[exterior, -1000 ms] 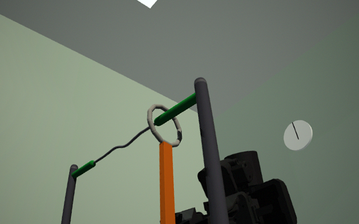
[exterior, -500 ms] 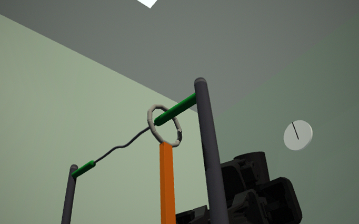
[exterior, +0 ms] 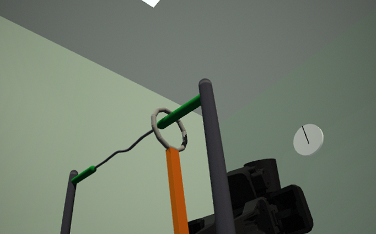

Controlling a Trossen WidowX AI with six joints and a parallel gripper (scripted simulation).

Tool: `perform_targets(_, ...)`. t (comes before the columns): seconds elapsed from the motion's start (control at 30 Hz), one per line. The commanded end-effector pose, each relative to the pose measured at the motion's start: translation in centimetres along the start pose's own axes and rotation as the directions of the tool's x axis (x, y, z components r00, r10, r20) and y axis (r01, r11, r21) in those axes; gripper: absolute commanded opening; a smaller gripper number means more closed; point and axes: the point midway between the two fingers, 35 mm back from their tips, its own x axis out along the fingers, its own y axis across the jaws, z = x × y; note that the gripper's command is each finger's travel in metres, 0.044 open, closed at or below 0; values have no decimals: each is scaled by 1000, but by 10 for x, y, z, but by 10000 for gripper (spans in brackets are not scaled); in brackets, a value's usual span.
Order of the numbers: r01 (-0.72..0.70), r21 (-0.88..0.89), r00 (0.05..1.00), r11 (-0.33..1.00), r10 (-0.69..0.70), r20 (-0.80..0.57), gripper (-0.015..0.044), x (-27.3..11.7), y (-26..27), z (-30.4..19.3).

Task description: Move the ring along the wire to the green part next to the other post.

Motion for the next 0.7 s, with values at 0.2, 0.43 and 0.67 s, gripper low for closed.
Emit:
perform_targets(0.2, 5, 7, 1000, 1000, -5, 3, 160, -1, -1, 0)
perform_targets(0.43, 5, 7, 1000, 1000, -5, 3, 160, -1, -1, 0)
perform_targets(0.67, 0, 3, 1000, 1000, 0, 1, 239, -10, 1, 1)
